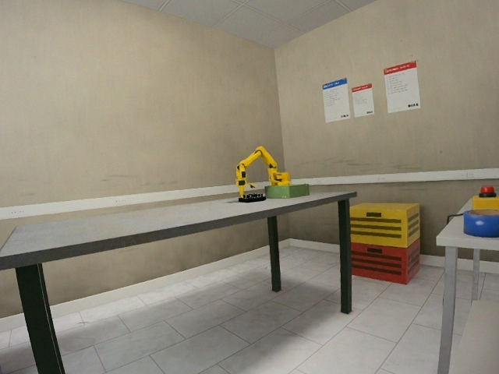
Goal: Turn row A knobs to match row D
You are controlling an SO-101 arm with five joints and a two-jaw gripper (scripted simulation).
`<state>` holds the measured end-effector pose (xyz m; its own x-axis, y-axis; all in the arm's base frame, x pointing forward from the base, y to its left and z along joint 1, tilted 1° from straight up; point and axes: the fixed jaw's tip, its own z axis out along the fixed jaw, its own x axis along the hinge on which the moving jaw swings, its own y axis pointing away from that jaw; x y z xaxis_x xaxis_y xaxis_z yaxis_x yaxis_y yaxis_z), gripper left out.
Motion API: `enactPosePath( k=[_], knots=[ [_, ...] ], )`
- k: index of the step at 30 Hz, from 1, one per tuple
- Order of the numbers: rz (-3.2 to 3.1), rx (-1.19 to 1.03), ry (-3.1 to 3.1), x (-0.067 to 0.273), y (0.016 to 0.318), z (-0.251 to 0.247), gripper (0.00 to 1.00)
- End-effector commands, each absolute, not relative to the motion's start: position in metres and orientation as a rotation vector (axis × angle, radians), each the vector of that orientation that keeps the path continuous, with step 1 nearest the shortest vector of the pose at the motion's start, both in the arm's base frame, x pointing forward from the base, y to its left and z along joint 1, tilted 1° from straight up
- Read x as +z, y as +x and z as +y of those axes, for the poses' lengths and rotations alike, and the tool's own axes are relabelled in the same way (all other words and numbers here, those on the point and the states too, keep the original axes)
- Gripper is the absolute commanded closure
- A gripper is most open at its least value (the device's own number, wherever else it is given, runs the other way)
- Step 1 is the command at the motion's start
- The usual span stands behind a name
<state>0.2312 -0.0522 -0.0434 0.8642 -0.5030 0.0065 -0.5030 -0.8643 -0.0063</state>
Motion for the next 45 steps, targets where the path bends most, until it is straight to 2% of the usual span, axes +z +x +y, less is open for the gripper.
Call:
enactPosePath(
  k=[1,45],
  knots=[
    [0.929,0.013,-3.002,-0.0468,0.2285,-0.0527,0.99],
    [1.857,0.012,-2.538,-0.0468,0.2263,-0.0497,0.99]
  ],
)
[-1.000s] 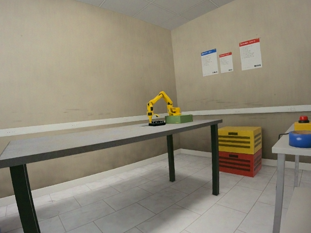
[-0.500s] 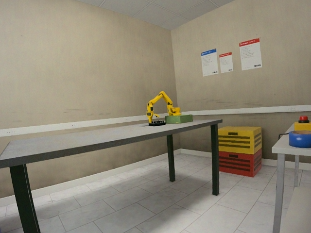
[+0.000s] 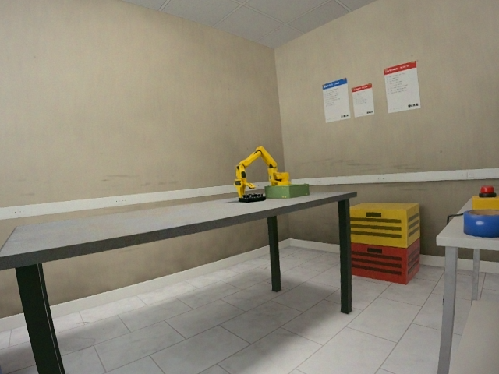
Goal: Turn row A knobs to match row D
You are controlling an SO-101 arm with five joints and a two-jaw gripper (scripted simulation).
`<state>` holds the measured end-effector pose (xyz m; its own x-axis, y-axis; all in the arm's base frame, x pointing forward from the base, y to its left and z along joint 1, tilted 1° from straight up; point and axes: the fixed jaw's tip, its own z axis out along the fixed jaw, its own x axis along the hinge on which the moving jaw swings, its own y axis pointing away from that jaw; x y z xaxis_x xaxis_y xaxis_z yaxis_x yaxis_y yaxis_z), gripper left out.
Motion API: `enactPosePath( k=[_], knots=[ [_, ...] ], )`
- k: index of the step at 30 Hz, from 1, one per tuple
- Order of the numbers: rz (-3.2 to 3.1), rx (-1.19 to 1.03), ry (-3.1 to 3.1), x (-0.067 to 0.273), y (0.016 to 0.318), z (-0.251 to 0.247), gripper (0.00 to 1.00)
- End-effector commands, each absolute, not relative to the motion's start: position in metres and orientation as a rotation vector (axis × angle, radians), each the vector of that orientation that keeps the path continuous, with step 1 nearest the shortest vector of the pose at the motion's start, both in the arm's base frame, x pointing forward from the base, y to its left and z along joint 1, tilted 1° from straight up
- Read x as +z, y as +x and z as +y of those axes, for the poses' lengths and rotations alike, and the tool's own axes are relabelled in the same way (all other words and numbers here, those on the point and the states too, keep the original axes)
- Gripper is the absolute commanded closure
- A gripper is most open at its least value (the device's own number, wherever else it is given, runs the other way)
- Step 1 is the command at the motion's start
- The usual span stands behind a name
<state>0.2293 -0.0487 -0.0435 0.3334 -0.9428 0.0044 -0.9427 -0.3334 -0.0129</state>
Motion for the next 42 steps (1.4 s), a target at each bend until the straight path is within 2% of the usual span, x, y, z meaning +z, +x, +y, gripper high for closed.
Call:
enactPosePath(
  k=[1,42],
  knots=[
    [1.879,0.012,-2.522,-0.0468,0.2262,-0.0496,0.99],
    [2.584,0.01,-1.797,-0.0468,0.2263,-0.046,0.99]
  ],
)
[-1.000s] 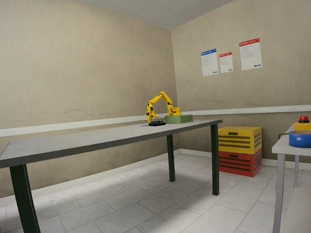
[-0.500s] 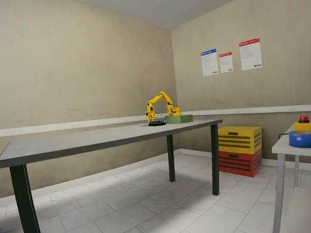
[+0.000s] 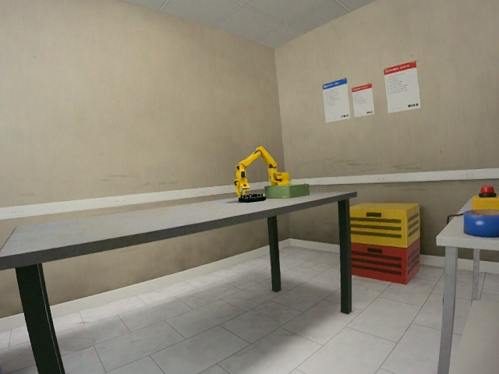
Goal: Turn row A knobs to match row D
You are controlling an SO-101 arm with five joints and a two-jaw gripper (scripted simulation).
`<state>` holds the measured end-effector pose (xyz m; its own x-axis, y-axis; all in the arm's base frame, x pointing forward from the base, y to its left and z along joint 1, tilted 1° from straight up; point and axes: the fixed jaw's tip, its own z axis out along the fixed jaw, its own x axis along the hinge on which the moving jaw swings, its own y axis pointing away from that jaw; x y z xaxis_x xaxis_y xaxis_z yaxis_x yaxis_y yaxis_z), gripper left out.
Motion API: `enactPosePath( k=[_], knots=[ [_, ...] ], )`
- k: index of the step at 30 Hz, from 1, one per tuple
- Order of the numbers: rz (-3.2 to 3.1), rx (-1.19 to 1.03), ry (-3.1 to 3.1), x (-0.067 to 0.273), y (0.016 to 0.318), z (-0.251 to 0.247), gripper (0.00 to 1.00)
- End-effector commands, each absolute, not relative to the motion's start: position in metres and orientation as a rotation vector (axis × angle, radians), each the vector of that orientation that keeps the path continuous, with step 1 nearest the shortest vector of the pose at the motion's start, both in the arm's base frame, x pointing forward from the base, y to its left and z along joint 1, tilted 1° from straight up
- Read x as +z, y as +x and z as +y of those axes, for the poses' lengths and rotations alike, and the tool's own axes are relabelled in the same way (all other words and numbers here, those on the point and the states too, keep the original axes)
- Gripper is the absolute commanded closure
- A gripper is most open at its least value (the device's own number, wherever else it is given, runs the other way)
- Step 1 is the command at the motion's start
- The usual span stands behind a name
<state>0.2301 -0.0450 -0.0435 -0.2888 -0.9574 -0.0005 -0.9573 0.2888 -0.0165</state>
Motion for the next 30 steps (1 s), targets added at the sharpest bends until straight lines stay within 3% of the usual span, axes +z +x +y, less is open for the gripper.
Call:
enactPosePath(
  k=[1,30],
  knots=[
    [2.6,0.009,-1.774,-0.0468,0.2264,-0.0459,0.99],
    [2.923,0.007,-1.17,-0.0468,0.2278,-0.0438,0.99]
  ],
)
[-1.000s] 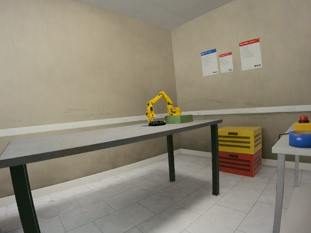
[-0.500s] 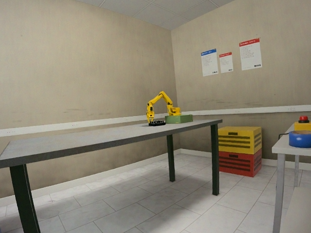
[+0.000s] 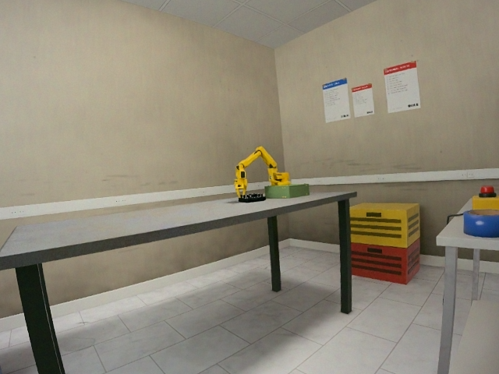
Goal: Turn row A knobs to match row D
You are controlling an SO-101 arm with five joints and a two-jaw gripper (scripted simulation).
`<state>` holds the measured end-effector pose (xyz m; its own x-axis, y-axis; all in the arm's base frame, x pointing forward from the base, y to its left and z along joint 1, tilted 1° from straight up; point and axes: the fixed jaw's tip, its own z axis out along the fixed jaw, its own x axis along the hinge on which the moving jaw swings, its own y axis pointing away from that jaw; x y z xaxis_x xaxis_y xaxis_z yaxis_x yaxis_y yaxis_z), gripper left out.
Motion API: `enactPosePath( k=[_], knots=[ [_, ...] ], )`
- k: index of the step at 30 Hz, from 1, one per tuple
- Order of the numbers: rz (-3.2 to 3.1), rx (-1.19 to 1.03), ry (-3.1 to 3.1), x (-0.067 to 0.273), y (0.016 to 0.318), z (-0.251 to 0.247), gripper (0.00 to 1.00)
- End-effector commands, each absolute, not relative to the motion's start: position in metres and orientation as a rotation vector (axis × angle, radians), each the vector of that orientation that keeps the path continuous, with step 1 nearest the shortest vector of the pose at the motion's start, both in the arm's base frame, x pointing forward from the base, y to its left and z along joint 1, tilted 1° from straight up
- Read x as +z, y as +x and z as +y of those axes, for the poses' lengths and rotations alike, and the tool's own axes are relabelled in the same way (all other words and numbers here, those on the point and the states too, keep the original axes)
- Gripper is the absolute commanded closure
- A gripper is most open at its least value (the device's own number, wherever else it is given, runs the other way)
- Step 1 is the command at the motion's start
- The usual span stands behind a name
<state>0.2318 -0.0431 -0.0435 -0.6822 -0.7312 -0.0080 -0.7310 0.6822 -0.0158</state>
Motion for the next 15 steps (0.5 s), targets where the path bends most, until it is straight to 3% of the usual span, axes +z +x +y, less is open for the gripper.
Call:
enactPosePath(
  k=[1,15],
  knots=[
    [2.933,0.007,-1.144,-0.0468,0.2278,-0.0438,0.99],
    [3.037,0.006,-0.832,-0.0468,0.2288,-0.043,0.99]
  ],
)
